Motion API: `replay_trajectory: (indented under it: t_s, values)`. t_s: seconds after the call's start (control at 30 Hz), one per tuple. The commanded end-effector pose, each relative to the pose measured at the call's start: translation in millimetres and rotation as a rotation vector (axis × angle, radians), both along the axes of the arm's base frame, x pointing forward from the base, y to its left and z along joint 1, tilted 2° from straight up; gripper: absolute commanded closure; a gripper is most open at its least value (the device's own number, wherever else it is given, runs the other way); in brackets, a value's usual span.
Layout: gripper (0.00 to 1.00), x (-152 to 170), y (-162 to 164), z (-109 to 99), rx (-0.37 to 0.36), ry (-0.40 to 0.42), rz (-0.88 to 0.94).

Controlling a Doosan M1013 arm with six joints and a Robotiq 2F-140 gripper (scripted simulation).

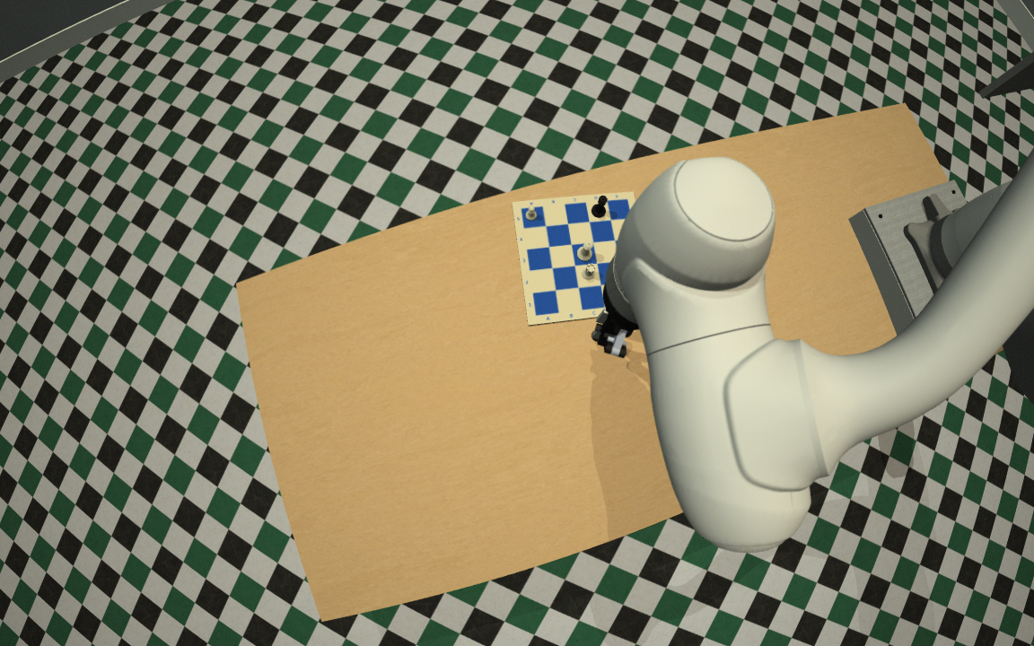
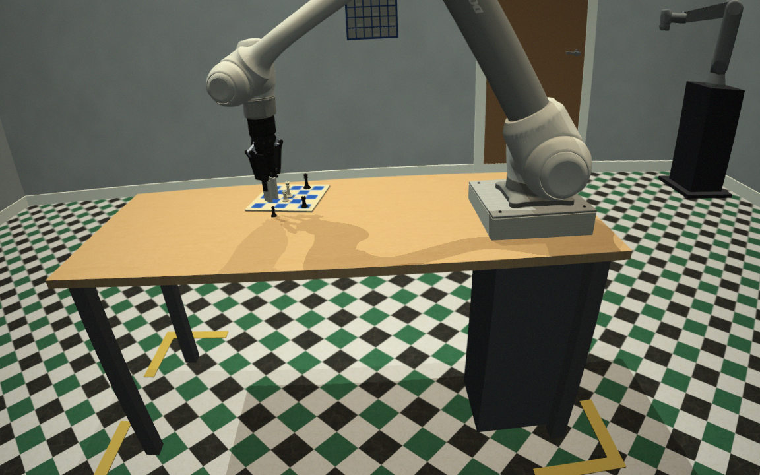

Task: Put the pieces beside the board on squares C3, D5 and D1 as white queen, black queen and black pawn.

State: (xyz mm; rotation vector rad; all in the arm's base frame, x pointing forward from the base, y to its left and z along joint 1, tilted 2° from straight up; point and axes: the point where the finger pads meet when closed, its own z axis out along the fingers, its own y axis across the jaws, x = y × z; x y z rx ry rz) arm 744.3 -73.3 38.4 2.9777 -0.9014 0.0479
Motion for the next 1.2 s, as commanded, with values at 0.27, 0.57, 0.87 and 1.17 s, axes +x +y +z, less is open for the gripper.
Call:
replay_trajectory:
  t_s: [0.27,0.57,0.87,1.17]
  values:
    - [0.8,0.3,-0.3,-9.6,0.0,0.0,0.0]
    - [0.8,0.3,-0.4,-12.4,0.0,0.0,0.0]
    - [0.8,0.3,-0.4,-12.5,0.0,0.0,0.0]
    - [0.8,0.3,-0.4,-12.5,0.0,0.0,0.0]
